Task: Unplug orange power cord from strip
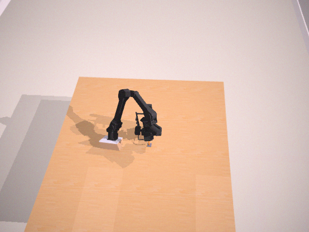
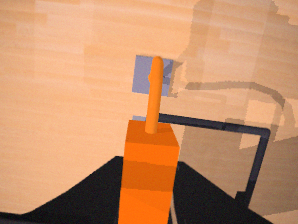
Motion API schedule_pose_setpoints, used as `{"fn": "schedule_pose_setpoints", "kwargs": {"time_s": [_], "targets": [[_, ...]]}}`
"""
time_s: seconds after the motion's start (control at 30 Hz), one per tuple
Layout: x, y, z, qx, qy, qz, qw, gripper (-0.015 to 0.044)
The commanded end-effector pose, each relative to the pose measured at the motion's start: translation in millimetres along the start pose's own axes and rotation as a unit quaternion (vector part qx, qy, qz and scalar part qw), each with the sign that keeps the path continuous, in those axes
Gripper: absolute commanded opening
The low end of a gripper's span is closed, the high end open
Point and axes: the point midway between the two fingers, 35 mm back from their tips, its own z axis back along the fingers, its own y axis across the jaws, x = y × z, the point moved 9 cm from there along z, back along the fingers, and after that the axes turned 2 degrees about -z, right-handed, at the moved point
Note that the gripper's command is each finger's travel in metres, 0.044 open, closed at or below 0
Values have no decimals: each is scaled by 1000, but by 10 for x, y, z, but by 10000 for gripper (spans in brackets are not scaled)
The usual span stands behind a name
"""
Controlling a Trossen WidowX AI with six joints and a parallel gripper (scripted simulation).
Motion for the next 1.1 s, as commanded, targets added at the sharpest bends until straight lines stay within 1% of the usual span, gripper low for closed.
{"fn": "schedule_pose_setpoints", "kwargs": {"time_s": [0.0,0.23,0.37,0.67,0.8,0.93,1.07], "targets": [[187,11,69,4,-24,-5,1000,0],[298,12,92,4,-24,-6,1000,0],[217,-22,32,4,-21,-8,1000,105],[217,-22,32,4,-21,-8,1000,341],[429,-3,90,5,-23,-8,1000,440],[788,-11,177,5,-23,-7,1000,440],[811,-13,182,5,-23,-7,1000,440]]}}
